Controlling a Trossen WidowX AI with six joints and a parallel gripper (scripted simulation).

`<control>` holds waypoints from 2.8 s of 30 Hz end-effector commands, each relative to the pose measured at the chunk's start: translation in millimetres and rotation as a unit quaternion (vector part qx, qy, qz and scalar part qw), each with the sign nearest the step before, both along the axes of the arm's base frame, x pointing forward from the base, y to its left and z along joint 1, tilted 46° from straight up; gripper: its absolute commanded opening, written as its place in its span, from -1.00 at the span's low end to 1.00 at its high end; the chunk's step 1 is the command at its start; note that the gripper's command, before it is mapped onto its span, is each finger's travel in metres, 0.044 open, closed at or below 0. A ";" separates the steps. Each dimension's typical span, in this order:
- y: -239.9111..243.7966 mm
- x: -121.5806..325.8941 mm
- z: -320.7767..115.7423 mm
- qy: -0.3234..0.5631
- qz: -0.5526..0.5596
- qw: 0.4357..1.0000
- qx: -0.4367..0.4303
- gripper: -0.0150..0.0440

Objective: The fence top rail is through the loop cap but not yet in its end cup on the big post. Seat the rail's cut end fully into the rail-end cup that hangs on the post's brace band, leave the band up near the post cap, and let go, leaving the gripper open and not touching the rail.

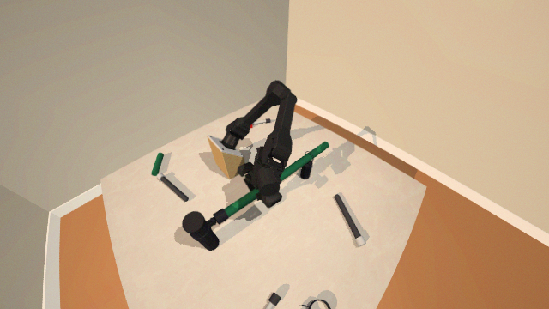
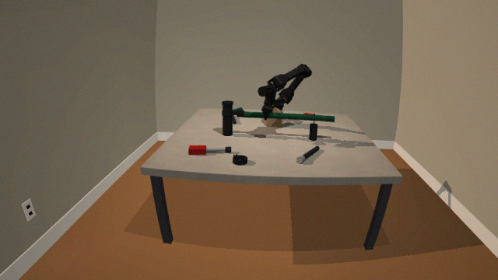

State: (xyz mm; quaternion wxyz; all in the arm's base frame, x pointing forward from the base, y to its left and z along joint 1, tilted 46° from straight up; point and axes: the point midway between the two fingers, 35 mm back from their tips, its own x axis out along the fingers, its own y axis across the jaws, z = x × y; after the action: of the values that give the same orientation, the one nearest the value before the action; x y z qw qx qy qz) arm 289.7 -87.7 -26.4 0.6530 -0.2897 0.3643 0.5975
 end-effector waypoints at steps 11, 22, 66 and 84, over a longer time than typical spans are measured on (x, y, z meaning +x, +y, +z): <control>-4.9 0.5 0.4 -0.001 0.001 1.000 -0.006 -0.49; -6.6 0.7 0.2 -0.001 0.001 1.000 -0.006 -0.49; -8.3 -0.9 -3.1 0.004 0.002 1.000 0.002 -0.49; -15.0 -0.5 -2.3 0.004 0.002 1.000 0.002 -0.49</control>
State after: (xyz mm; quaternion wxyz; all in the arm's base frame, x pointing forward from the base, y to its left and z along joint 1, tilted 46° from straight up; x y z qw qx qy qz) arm 288.5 -87.7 -28.5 0.6522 -0.2748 0.3553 0.6107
